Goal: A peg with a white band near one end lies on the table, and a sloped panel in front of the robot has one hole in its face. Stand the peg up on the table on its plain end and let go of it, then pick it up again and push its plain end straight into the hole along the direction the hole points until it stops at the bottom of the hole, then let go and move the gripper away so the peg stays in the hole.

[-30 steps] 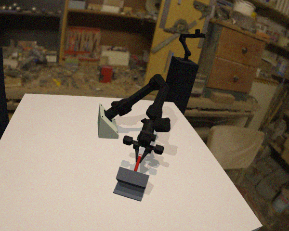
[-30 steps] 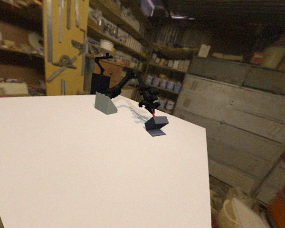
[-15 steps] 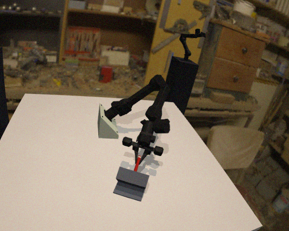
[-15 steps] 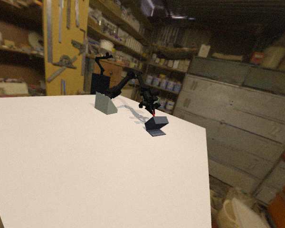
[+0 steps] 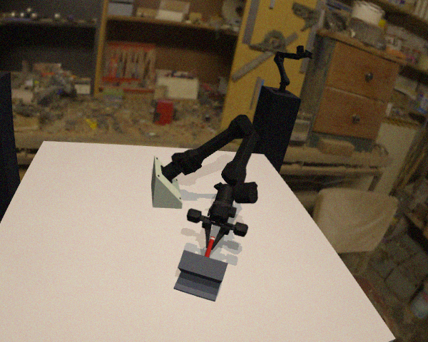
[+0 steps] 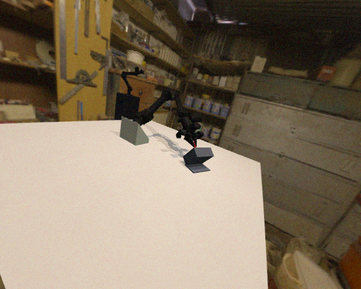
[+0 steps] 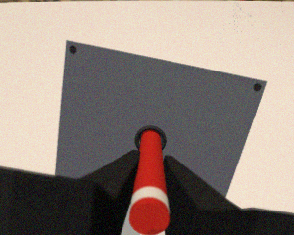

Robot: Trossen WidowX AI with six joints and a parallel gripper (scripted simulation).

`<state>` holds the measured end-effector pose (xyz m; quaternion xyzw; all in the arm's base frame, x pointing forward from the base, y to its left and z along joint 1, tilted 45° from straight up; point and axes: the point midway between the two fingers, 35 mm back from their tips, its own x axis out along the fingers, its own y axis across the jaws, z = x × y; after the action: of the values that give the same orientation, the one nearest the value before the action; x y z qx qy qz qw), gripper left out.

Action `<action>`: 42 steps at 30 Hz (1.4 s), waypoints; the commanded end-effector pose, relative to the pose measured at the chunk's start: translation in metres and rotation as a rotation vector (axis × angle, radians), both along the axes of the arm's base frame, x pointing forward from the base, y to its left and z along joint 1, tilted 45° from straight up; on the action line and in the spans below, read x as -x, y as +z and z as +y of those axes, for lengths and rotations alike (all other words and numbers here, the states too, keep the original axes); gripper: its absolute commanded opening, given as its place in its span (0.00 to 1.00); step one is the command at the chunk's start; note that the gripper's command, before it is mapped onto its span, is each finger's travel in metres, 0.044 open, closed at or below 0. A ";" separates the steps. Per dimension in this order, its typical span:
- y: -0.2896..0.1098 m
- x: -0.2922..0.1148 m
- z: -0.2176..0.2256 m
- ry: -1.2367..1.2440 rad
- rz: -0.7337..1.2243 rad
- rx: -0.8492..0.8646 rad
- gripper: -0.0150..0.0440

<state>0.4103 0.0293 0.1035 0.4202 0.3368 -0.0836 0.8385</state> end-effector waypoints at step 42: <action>-0.012 -0.013 0.003 0.004 0.000 0.001 0.25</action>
<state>0.4238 0.0319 0.0914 0.4193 0.3377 -0.0823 0.8387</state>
